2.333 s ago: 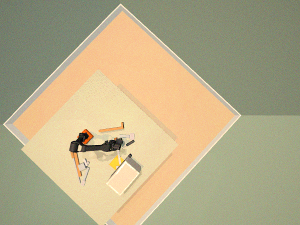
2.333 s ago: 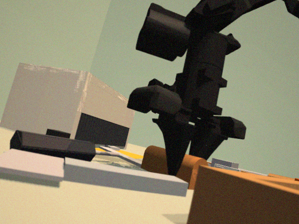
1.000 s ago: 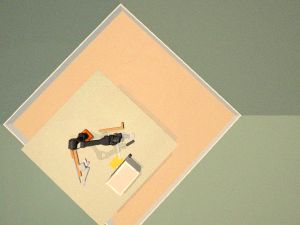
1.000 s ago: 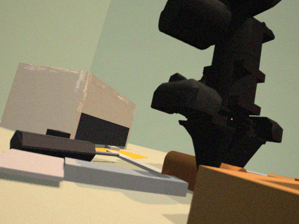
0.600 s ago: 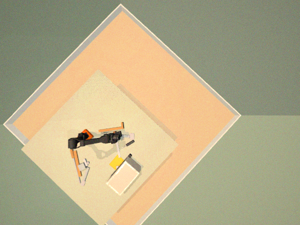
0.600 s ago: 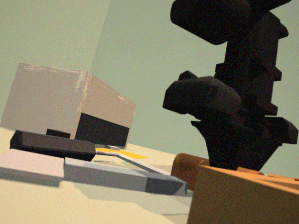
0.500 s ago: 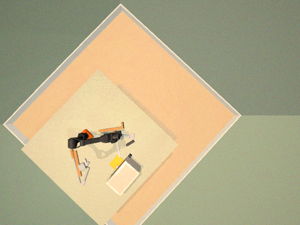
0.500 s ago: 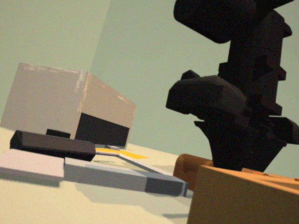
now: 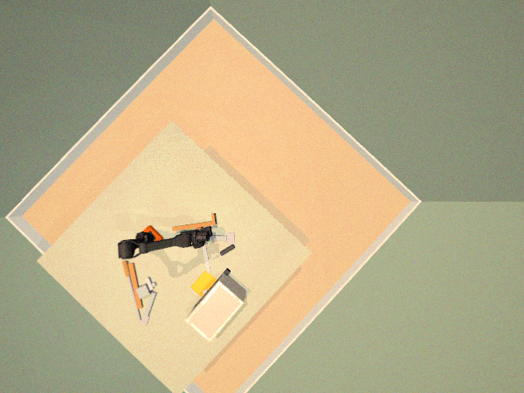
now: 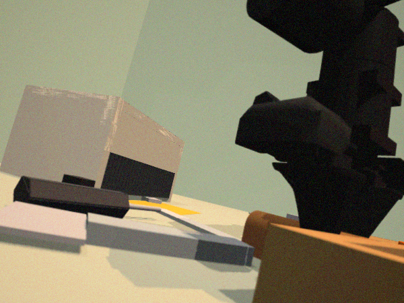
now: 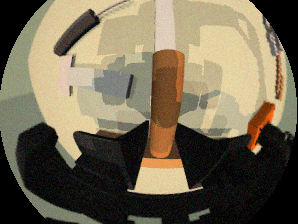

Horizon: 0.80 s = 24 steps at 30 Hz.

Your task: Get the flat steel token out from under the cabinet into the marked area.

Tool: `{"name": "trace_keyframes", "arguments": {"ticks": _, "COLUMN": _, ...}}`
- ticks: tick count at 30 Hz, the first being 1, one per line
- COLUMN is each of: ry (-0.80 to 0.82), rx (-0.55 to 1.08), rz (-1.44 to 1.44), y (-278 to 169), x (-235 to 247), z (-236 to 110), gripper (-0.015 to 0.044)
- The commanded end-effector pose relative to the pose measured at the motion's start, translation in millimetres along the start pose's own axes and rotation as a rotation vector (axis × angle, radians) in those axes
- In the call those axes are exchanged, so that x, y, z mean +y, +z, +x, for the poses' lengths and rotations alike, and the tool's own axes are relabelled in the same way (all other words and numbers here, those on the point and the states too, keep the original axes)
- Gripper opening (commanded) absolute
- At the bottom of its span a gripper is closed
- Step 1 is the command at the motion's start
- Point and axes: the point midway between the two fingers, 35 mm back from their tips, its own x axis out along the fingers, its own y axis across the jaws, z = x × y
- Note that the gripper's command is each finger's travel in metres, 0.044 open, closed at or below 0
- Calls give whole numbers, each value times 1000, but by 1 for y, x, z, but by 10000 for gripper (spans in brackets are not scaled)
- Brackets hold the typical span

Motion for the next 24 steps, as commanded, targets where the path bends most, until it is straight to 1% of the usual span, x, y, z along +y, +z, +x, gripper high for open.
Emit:
{"name": "trace_keyframes", "arguments": {"ticks": 1, "ry": 0, "rx": 0, "rz": 0, "y": 0, "x": 0, "z": 0, "gripper": 200}}
{"name": "trace_keyframes", "arguments": {"ticks": 2, "ry": 0, "rx": 0, "rz": 0, "y": 0, "x": 0, "z": 0, "gripper": 200}}
{"name": "trace_keyframes", "arguments": {"ticks": 5, "ry": 4, "rx": -6, "rz": 0, "y": 0, "x": 0, "z": 0, "gripper": 270}}
{"name": "trace_keyframes", "arguments": {"ticks": 21, "ry": 4, "rx": -6, "rz": -1, "y": 0, "x": -1, "z": 5, "gripper": 270}}
{"name": "trace_keyframes", "arguments": {"ticks": 24, "ry": 9, "rx": -2, "rz": -6, "y": -1, "x": 2, "z": 2, "gripper": 191}}
